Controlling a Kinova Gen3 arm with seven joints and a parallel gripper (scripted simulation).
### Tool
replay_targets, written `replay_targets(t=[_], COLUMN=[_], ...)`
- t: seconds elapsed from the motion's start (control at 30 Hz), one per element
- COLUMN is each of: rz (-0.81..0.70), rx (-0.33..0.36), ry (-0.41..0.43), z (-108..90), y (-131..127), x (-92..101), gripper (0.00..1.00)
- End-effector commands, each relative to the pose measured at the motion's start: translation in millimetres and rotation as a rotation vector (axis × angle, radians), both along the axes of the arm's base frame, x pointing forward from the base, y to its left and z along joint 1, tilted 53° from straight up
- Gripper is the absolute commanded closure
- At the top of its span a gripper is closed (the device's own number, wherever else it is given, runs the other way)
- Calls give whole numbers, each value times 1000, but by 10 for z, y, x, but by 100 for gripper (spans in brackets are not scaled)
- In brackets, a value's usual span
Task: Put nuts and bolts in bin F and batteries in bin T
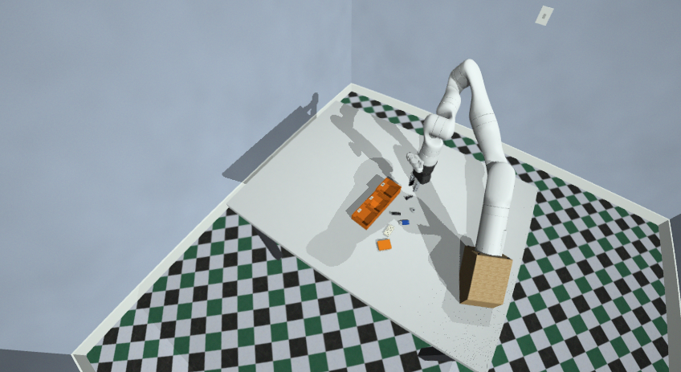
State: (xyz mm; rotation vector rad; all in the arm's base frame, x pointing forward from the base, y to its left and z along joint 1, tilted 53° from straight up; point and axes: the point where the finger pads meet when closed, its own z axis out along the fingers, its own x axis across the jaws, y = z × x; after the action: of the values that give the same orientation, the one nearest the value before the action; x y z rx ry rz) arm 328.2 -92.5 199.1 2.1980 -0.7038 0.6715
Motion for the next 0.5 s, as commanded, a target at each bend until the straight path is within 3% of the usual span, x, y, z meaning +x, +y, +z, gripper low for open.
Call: replay_targets(t=[0.0, 0.47], rz=[3, 3], rx=[1, 1], ry=[1, 1], z=[-16, -55], y=[22, 54], x=[5, 8], gripper=[38, 38])
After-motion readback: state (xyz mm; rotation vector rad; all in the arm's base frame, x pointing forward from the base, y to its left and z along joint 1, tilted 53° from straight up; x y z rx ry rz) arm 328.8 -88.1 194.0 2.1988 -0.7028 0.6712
